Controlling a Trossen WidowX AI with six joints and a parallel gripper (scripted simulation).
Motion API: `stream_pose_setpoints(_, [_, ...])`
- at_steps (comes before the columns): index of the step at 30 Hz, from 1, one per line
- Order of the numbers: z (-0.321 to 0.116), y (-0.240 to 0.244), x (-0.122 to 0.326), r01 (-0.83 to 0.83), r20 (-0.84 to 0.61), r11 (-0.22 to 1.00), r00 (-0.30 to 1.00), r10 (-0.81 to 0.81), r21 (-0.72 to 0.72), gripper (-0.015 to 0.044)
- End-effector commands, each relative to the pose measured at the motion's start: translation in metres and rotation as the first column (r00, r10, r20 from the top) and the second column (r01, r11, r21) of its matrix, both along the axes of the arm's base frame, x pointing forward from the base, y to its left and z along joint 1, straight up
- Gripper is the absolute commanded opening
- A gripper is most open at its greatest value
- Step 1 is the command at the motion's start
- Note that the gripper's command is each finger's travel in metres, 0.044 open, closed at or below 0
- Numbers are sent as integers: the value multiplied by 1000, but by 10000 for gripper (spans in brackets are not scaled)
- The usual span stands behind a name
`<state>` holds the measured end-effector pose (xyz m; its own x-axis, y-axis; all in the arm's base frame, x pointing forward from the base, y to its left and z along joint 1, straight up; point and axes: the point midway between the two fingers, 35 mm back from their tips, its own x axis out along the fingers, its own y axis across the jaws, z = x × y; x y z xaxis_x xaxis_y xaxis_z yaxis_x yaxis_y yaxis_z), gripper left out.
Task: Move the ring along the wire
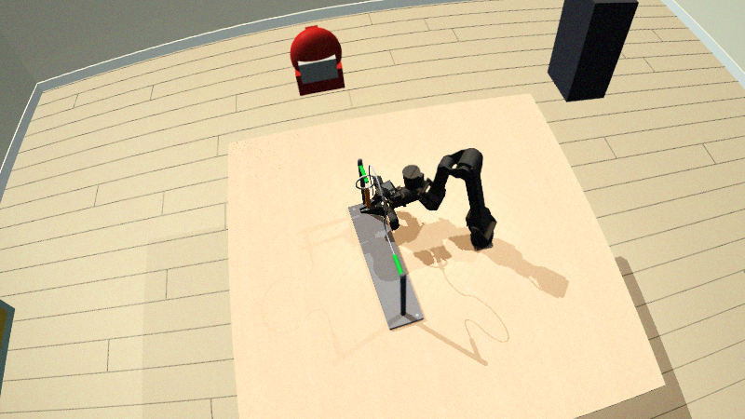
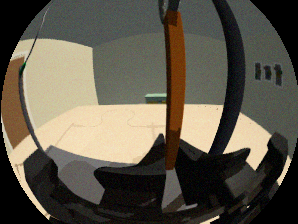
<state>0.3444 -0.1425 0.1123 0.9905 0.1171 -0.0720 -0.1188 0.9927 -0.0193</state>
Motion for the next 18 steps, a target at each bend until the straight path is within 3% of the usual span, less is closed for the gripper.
stream_pose_setpoints(1, [0,0,0,0,0,1000,1000,0,0,-142])
stream_pose_setpoints(18, [20,1,0,4,1,1000,1000,-4,-1,-150])
